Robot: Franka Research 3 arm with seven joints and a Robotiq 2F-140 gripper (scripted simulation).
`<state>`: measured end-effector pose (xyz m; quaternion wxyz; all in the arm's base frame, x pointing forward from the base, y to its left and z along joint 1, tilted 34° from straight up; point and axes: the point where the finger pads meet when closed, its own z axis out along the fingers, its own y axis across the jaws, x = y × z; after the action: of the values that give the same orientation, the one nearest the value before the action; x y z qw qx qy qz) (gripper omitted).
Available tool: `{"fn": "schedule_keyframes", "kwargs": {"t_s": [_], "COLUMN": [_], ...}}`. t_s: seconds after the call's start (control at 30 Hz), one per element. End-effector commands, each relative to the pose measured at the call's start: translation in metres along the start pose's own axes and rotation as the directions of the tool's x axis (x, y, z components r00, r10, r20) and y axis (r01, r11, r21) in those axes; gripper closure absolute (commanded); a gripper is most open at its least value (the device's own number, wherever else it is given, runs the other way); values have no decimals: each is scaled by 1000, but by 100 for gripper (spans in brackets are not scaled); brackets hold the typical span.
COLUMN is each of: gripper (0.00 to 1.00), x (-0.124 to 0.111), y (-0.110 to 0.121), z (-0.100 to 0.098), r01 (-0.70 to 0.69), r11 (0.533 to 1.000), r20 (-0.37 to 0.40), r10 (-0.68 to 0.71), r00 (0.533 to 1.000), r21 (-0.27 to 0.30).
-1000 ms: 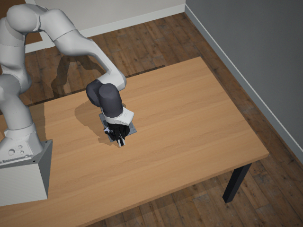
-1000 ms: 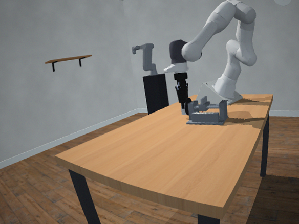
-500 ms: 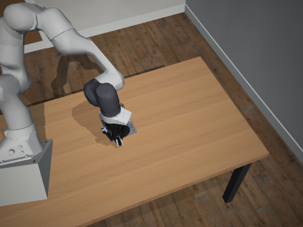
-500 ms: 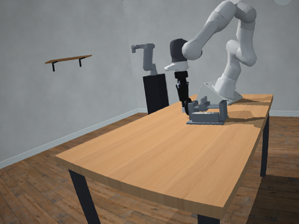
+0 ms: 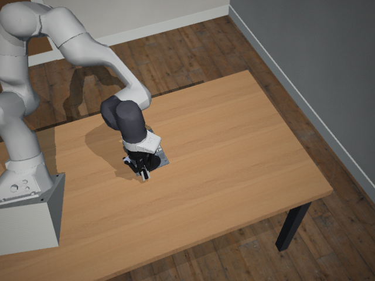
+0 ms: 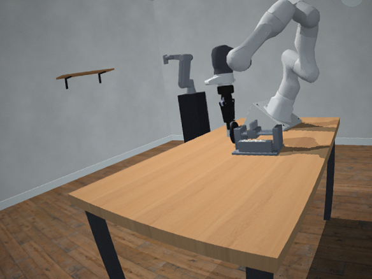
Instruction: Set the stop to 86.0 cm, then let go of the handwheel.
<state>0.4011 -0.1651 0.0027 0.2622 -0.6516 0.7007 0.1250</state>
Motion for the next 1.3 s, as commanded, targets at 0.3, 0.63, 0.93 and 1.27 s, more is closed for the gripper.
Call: {"fn": "schedule_keyframes", "kwargs": {"t_s": [0.3,0.63,0.93,1.27], "gripper": [96,96,96,96], "x": [0,0,0,0], "y": [-3,-17,-28,-45], "z": [-24,-38,-42,-41], "r01": [-1,-1,-1,-1], "r11": [1000,1000,1000,1000], "r20": [2,2,2,2], "r10": [1,1,1,1], "r00": [1000,1000,1000,1000], "r21": [0,0,0,0]}}
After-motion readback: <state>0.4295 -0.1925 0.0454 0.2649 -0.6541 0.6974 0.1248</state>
